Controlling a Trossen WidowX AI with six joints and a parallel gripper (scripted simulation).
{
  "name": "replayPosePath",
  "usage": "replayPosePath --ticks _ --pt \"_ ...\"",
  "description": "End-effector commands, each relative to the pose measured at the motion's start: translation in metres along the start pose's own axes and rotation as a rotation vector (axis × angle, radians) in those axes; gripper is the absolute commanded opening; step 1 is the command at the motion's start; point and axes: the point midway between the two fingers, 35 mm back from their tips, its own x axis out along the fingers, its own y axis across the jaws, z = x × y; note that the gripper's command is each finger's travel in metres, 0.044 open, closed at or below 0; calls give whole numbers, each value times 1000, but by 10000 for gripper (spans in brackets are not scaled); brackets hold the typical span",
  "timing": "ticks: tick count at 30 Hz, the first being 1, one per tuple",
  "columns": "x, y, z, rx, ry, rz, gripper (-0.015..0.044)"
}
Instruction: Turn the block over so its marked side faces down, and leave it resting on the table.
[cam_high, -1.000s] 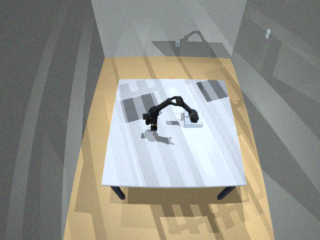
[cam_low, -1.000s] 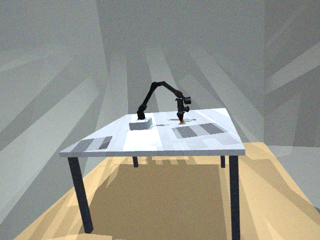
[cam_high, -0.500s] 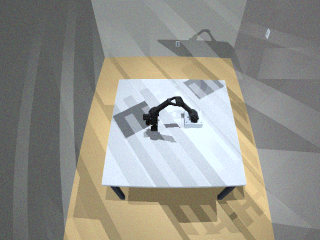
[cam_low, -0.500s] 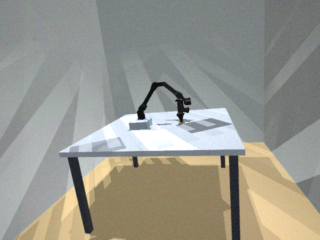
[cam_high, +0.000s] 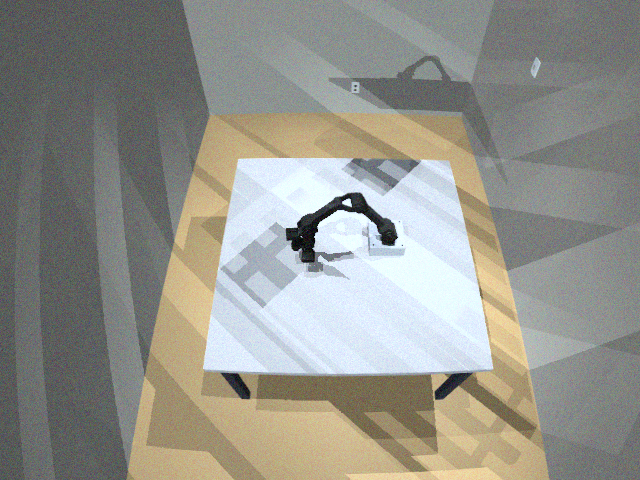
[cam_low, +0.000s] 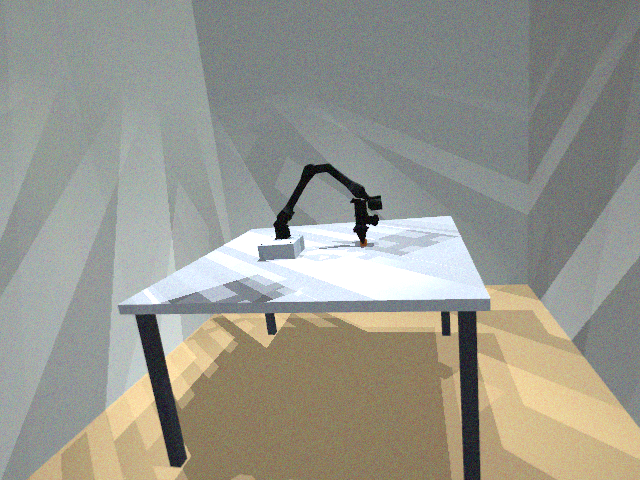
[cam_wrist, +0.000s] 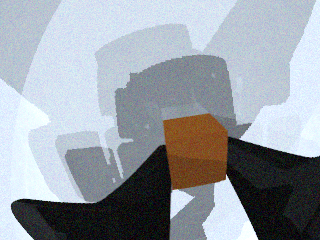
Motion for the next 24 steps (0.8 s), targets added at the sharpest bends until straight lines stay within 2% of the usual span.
replayPosePath --ticks 1,2,7,11,24 --pt "0 1 0 -3 -1 4 25" --pt "-1 1 0 -3 -1 4 0" --pt "-30 0 0 -3 -1 4 0" --pt "-29 0 1 -3 -11 4 0" --pt "-20 1 5 -2 -198 2 0"
